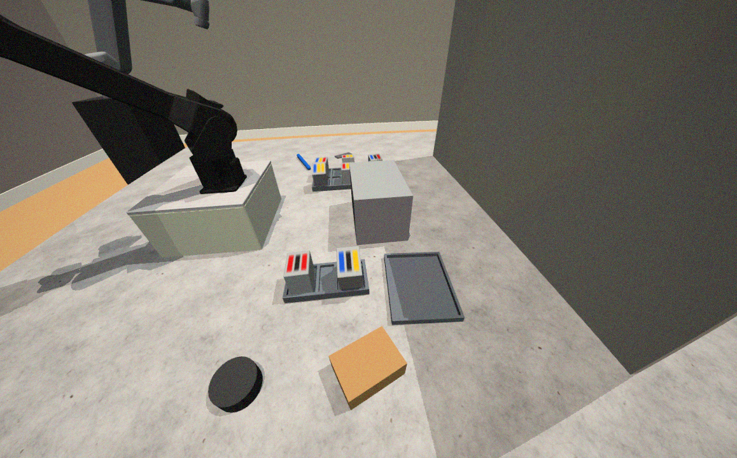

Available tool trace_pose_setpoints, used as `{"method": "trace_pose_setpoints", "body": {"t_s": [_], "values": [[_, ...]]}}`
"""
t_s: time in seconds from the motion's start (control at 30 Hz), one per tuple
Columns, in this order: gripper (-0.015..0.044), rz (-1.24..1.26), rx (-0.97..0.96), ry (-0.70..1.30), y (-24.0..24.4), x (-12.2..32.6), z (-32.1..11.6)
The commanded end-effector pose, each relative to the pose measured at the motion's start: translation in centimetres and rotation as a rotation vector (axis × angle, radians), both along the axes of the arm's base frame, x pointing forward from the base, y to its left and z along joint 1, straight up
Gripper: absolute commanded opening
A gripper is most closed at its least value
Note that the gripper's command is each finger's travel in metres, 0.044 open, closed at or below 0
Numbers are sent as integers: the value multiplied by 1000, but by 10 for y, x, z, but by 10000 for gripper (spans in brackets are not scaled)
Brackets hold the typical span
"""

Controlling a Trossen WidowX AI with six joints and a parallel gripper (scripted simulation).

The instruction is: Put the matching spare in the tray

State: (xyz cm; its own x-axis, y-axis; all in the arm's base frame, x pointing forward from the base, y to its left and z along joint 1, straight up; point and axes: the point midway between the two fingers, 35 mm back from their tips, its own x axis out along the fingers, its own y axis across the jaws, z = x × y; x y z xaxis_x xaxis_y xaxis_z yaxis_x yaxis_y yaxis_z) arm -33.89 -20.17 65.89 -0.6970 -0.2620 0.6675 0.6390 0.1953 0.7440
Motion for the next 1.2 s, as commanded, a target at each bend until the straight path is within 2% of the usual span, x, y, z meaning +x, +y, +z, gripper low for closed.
{"method": "trace_pose_setpoints", "body": {"t_s": [0.0, 0.03, 0.3, 0.5, 0.7, 1.17], "values": [[426, 0, 0, 0, 0, 0, 0], [440, 0, 0, 0, 0, 0, 0], [440, 18, -45, 40, 10, 13, 13], [440, 103, -223, 218, 54, 74, 60], [440, 102, -324, 380, 93, 131, 84], [440, 165, -484, 677, 175, 253, 112]]}}
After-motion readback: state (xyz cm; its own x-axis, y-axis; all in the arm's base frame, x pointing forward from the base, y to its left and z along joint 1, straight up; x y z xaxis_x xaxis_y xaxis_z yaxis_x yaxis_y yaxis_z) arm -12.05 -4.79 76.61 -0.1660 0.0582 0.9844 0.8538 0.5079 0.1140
